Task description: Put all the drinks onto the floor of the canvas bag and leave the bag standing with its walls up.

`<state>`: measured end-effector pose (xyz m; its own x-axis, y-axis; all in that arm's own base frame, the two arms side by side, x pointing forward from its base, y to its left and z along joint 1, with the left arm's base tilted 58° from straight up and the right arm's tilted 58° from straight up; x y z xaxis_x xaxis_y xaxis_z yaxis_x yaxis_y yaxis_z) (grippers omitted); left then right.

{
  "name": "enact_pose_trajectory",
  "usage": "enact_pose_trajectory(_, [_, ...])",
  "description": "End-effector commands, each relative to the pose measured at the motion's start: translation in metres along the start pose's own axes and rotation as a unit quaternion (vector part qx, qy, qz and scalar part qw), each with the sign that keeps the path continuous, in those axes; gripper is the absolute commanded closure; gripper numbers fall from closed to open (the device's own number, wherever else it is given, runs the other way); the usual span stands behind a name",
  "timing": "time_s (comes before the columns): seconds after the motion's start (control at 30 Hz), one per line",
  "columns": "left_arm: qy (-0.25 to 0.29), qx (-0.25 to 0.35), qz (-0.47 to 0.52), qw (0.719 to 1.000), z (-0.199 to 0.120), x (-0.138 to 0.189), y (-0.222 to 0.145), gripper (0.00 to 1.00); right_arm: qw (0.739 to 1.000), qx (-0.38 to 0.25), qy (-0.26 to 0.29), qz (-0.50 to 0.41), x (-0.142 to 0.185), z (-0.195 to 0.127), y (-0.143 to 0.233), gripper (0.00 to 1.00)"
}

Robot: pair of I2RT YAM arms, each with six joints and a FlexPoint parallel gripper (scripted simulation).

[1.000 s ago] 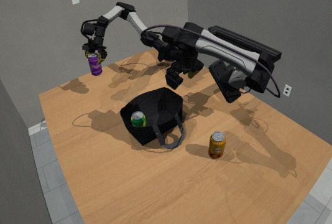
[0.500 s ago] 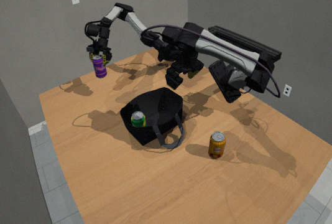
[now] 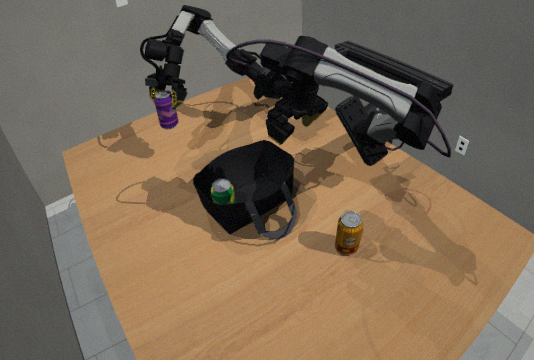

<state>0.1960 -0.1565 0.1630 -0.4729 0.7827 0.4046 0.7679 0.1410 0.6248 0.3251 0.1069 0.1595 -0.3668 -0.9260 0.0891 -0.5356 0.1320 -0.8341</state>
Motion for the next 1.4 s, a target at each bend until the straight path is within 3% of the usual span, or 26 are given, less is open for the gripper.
enact_pose_trajectory(0.0, [-0.015, 0.003, -0.004, 1.0, -0.009, -0.003, 0.002, 0.0, 0.997, 0.03, -0.06, 0.04, -0.028, -0.014, -0.02, 0.33])
enact_pose_trajectory(0.43, [-0.015, 0.003, -0.004, 1.0, -0.009, -0.003, 0.002, 0.0, 0.998, 0.026, -0.046, 0.036, -0.013, -0.006, -0.016, 0.33])
enact_pose_trajectory(1.37, [-0.015, 0.003, -0.004, 1.0, -0.009, -0.003, 0.002, 0.0, 0.997, 0.029, -0.043, 0.048, -0.054, 0.002, 0.045, 0.33])
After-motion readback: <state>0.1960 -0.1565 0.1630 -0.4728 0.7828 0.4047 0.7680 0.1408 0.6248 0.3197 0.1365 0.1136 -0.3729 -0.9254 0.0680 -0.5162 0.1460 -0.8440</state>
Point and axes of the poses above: on each arm, the point where the finger pads meet when closed, its own z axis out along the fingers, its own y axis across the jaws, x = y × z, the point moved 3 cm from there along -z, back along the fingers, and after that the axes turned 15 degrees about -z, right-handed, at the moved point
